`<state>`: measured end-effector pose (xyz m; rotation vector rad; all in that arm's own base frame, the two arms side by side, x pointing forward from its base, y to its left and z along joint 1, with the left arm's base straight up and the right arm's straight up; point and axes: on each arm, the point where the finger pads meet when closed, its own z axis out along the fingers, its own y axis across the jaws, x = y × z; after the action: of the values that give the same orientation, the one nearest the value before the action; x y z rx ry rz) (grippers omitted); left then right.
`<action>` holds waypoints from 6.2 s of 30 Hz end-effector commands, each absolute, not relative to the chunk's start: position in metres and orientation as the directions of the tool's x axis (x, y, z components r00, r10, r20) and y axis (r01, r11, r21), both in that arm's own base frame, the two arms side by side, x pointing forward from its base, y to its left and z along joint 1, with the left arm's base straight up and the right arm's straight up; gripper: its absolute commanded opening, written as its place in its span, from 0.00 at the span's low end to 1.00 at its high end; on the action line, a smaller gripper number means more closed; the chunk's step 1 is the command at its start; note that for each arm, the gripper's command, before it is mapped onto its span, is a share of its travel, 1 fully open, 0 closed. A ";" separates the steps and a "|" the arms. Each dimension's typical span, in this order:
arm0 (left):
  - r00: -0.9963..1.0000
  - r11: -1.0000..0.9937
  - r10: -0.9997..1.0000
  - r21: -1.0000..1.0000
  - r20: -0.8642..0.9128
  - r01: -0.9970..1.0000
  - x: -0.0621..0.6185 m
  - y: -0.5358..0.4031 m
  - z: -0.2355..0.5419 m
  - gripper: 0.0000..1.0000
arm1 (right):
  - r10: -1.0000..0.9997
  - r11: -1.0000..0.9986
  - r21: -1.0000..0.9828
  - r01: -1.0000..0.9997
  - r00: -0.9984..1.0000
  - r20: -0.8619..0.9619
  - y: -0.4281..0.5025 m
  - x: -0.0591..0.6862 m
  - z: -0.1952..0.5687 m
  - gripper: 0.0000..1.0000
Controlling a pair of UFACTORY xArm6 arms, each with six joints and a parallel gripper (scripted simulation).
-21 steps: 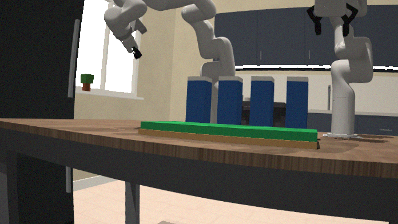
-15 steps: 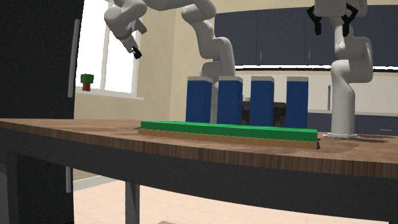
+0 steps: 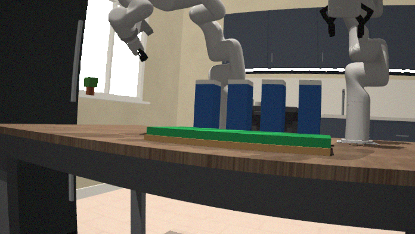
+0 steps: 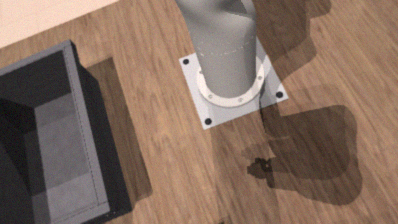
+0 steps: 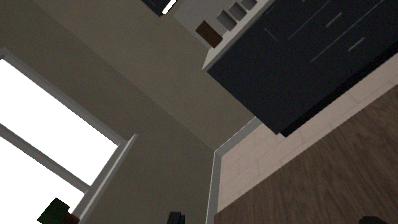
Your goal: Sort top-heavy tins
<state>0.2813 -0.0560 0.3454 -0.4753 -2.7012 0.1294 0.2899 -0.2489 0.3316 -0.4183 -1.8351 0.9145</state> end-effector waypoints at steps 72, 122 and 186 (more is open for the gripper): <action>-0.514 0.504 0.857 -0.253 0.030 0.826 0.325 0.063 0.308 1.00 | 0.642 0.653 -0.749 -0.113 -0.441 0.626 -0.249 0.290 0.333 1.00; -0.070 0.058 0.994 -0.127 -0.090 0.990 0.323 0.160 0.284 1.00 | 0.642 0.653 -0.749 -0.113 -0.441 0.626 -0.249 0.290 0.333 1.00; 0.525 -0.525 0.851 0.001 -0.027 0.851 0.274 0.282 0.258 1.00 | 0.642 0.653 -0.749 -0.113 -0.441 0.626 -0.249 0.290 0.333 1.00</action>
<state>0.2775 0.2745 0.2572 -2.7292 -1.5830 0.0545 0.2899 -0.2489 0.3316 -0.4183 -1.8351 0.9145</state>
